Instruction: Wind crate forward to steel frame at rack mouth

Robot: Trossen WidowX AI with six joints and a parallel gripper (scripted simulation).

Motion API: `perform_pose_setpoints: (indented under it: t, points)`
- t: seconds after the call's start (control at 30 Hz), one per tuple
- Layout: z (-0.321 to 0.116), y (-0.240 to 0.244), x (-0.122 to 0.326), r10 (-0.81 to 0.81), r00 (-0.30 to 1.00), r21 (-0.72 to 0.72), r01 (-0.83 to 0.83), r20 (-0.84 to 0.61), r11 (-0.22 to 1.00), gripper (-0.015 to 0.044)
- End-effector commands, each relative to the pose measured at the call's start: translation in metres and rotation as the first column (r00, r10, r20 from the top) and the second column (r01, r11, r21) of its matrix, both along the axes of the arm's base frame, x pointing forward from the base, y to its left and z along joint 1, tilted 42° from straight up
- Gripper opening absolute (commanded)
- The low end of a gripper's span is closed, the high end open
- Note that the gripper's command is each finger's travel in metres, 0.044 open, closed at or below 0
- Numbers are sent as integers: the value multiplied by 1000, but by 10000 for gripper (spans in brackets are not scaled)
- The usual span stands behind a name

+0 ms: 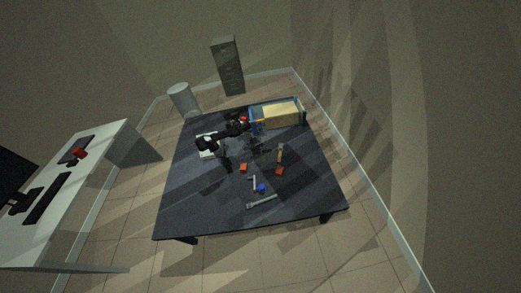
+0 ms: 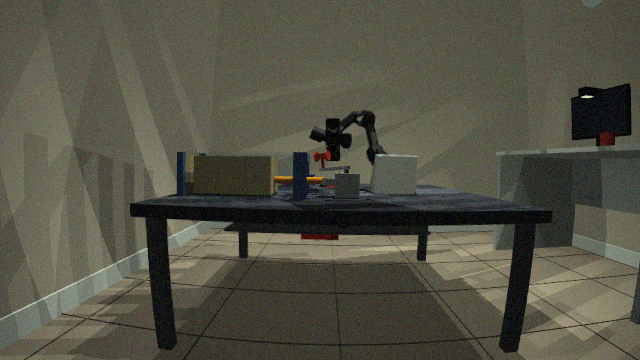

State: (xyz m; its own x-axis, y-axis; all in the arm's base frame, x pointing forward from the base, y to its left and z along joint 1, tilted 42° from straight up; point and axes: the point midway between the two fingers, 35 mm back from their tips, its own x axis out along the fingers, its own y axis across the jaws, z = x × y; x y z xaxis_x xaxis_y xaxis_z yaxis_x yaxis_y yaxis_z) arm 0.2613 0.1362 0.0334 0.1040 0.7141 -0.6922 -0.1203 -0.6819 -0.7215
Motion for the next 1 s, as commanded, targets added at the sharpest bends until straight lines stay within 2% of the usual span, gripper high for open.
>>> perform_pose_setpoints:
  t: [0.0, 0.5, 0.67, 0.77, 0.87, 0.97]
  points:
    - [4, 1, 2, -3, 1000, -1, 4, 8, 1000, 240]
    - [0, 0, 0, 0, 1000, 0, 0, 1, 1000, 240]
    - [-7, 4, 6, -118, 981, -58, 110, -151, 992, 371]
    - [-14, 11, 11, -310, 885, -166, 267, -348, 949, 440]
    - [-20, 17, 15, -510, 714, -316, 401, -481, 860, 440]
    - [-27, 24, 18, -694, 490, -484, 497, -528, 720, 440]
